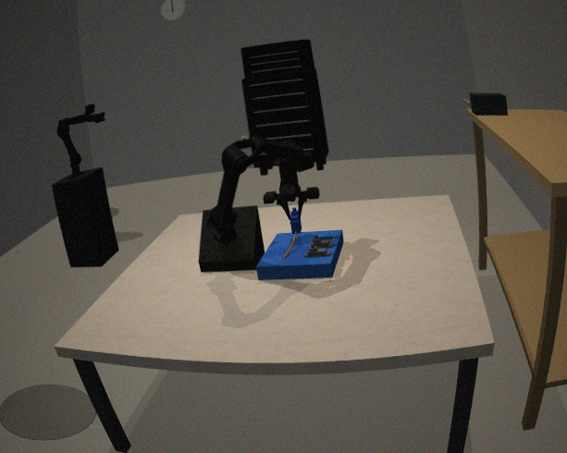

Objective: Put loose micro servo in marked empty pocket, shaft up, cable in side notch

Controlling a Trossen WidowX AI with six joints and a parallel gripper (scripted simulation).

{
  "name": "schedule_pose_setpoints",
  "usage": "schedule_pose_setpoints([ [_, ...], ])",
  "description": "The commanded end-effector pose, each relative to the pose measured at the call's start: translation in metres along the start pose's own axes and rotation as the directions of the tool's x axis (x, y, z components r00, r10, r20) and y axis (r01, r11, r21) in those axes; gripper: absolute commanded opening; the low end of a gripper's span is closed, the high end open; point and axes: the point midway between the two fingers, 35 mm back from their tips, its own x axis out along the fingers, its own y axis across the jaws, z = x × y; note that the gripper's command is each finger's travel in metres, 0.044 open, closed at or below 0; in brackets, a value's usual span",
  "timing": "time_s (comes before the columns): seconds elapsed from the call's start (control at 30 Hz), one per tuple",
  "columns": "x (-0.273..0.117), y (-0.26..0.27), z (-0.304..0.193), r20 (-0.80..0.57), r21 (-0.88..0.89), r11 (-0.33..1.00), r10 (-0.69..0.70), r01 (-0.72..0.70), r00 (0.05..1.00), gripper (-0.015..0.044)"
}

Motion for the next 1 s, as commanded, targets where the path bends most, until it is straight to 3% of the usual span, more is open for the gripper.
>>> schedule_pose_setpoints([
  [0.0, -0.0005, 0.0006, -0.0017, -0.007, -0.126, 0.992, -0.002, 0.001, 1.0, 0.0],
  [0.47, -0.0006, 0.0006, -0.0018, -0.007, -0.57, 0.822, -0.002, -0.003, 1.0, 0.0],
  [0.97, -0.0006, 0.0006, -0.0017, -0.007, -0.9, 0.435, -0.002, -0.006, 1.0, 0.0],
])
